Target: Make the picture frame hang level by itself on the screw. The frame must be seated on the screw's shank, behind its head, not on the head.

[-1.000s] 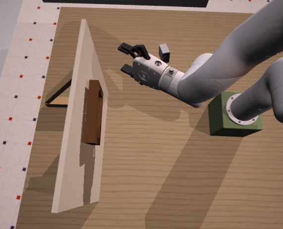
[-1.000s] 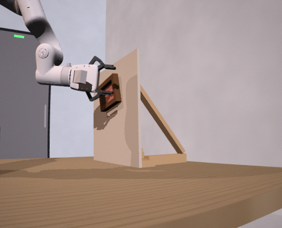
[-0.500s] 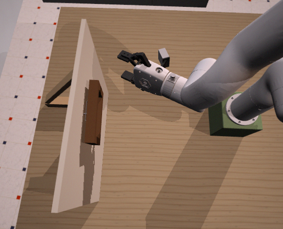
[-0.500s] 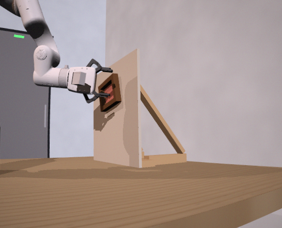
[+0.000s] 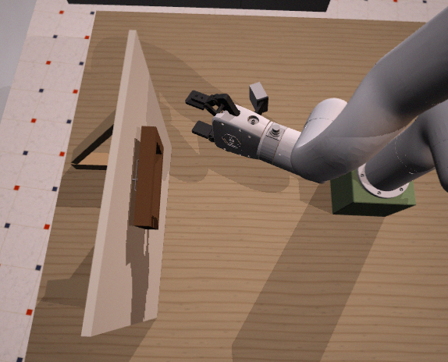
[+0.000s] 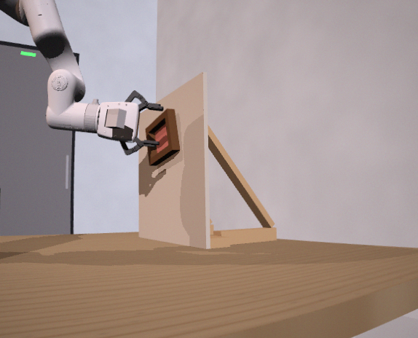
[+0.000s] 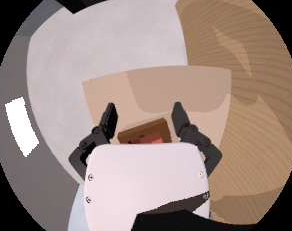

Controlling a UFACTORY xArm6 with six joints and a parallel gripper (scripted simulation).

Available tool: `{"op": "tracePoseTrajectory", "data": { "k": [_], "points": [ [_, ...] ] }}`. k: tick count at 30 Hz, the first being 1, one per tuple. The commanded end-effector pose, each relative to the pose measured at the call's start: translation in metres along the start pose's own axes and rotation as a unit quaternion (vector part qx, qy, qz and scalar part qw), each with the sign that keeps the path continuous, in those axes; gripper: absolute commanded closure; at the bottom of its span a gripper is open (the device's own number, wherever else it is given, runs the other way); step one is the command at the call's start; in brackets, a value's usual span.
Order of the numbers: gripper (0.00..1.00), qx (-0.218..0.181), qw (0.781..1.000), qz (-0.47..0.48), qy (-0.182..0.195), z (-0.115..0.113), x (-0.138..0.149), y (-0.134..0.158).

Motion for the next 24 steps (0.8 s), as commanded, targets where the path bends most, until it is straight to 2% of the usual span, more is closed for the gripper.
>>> {"op": "tracePoseTrajectory", "data": {
  "k": [1,11,17,24],
  "points": [
    [0.00,-0.012,1.000,-0.002,-0.002,-0.003,0.000,0.007],
    [0.00,-0.013,1.000,-0.002,-0.002,-0.004,0.001,0.008],
    [0.00,-0.045,0.999,-0.027,0.003,-0.017,0.008,0.023],
    [0.00,-0.048,0.998,-0.029,0.004,-0.018,0.009,0.025]
  ]
}}
Point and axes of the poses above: the point where the finger pads meet when closed, its own z axis out along the fingers, its own x axis across the jaws, y = z × x, the point moved 5 cm from there along -z, back along the fingers, and after that the axes turned 13 degrees about -z, right-handed, at the moved point
